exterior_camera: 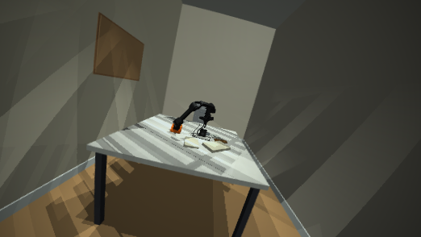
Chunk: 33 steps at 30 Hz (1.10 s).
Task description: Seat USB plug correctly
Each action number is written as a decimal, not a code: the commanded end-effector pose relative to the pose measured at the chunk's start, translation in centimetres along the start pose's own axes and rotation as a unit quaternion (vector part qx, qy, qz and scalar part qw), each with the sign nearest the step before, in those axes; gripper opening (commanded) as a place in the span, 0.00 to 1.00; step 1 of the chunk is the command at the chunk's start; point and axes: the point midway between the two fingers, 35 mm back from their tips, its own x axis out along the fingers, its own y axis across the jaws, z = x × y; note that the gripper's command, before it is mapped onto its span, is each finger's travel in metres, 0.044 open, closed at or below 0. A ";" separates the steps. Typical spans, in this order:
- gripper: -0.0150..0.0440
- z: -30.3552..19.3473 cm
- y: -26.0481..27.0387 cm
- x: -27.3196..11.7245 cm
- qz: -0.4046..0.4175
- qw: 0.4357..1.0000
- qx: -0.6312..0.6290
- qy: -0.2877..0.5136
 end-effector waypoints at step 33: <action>0.25 0.0 0.0 0.0 0.000 0.909 0.418 0.000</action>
